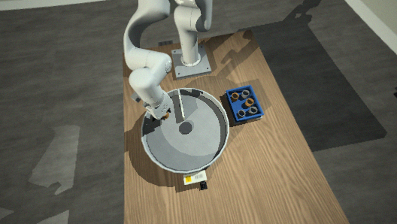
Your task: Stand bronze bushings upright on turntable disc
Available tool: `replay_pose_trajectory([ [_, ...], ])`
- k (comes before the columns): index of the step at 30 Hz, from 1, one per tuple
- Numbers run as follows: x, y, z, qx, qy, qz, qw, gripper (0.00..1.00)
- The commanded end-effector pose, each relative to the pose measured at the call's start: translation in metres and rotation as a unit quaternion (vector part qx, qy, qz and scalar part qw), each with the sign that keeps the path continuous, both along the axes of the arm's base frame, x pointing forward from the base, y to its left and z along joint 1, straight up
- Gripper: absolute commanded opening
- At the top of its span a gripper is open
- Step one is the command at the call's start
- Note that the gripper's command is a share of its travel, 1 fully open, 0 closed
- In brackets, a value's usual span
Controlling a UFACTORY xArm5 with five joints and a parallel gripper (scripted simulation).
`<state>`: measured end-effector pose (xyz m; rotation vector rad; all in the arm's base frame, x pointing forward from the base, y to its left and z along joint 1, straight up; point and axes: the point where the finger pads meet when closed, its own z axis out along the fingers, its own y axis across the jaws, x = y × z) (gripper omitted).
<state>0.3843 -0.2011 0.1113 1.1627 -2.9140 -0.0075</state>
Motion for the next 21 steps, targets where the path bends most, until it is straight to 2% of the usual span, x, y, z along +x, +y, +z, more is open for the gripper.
replay_pose_trajectory([
  [1, 0.0015, -0.0008, 0.0014, -0.001, -0.002, 0.0, 1.0, 0.0],
  [21, 0.0014, -0.0007, -0.0064, -0.001, -0.002, 0.0, 1.0, 0.0],
])
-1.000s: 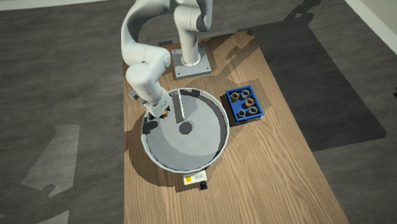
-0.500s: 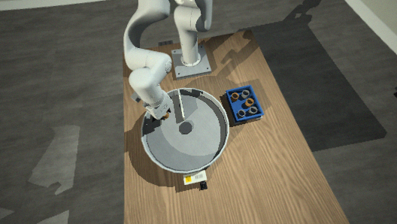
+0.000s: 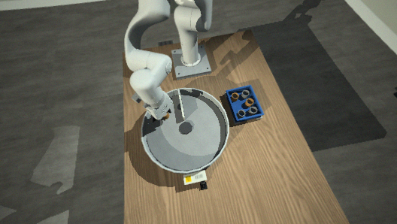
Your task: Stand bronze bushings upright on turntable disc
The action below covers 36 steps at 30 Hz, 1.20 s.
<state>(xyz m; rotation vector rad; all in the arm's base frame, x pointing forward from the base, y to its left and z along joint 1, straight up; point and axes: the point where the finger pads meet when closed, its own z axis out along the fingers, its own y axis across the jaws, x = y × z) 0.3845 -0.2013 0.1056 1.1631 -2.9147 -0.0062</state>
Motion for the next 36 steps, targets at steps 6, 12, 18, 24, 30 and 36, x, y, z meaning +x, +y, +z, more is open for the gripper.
replay_pose_trajectory([
  [6, 0.001, -0.001, -0.009, -0.001, -0.002, 0.0, 1.0, 0.0],
  [12, 0.001, -0.001, -0.02, -0.001, -0.002, 0.0, 1.0, 0.0],
  [18, 0.001, -0.001, -0.026, -0.001, -0.002, 0.0, 1.0, 0.0],
  [24, 0.001, -0.001, -0.034, -0.001, -0.002, 0.0, 1.0, 0.0],
  [30, 0.001, -0.001, -0.037, -0.001, -0.002, 0.0, 1.0, 0.0],
  [36, 0.001, -0.001, -0.037, -0.001, -0.002, 0.0, 1.0, 0.0],
])
